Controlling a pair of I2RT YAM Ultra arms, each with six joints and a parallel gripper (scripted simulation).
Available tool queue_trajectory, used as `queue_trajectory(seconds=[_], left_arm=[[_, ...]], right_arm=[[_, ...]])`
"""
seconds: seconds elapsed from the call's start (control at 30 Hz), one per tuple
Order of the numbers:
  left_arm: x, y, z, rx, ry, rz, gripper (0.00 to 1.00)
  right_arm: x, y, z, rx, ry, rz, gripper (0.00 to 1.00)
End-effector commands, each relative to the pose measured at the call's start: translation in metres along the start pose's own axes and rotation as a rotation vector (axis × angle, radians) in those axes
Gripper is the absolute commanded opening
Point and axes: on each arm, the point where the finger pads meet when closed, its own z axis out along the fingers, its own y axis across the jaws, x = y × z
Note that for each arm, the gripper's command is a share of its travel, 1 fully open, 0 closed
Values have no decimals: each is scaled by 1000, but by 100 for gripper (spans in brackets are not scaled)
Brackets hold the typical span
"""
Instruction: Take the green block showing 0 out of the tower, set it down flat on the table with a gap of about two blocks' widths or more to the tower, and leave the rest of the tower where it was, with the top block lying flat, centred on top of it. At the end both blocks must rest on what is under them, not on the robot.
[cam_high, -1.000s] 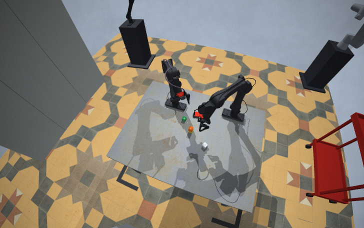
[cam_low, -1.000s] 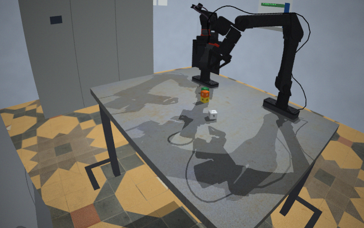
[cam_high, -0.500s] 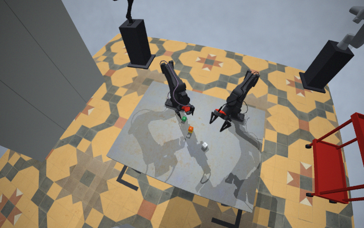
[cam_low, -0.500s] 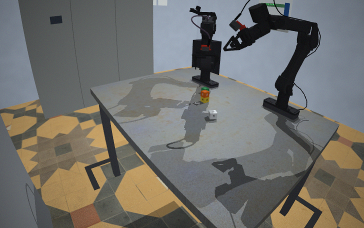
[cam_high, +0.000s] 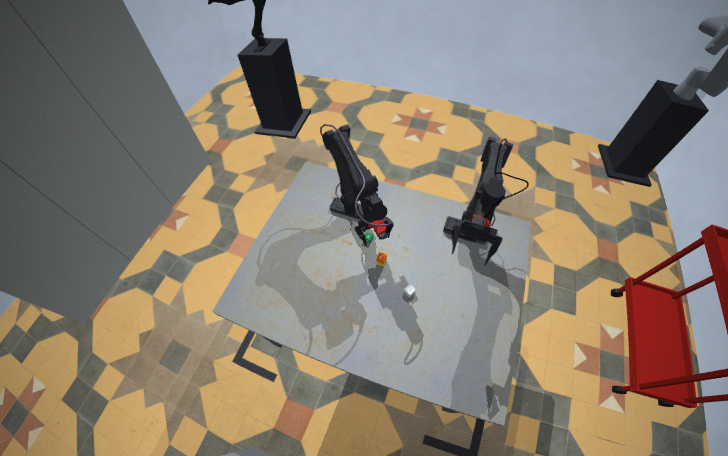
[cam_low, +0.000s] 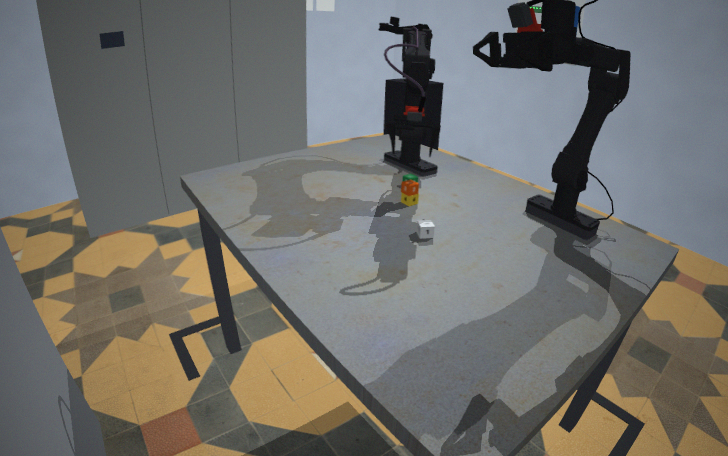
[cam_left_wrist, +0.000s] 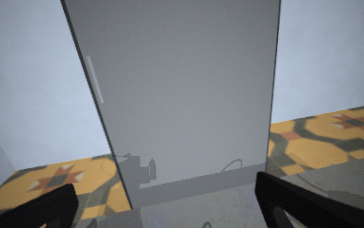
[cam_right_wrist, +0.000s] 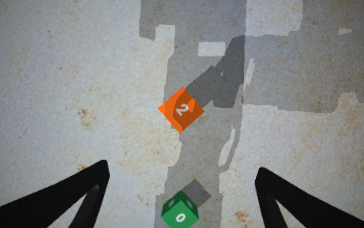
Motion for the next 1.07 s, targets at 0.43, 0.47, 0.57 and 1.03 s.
queue_trajectory(seconds=[0.43, 0.47, 0.57, 1.03], left_arm=[[-16, 21, 9, -75, -82, -90, 100], [-16, 21, 9, -75, -82, -90, 100], [-16, 21, 9, -75, -82, -90, 100], [-18, 19, 7, -71, -88, -90, 100]], right_arm=[[-5, 2, -1, 0, -22, -4, 100], [-5, 2, -1, 0, -22, -4, 100], [-6, 1, -2, -1, -25, -1, 100], [-6, 1, -2, -1, -25, -1, 100]])
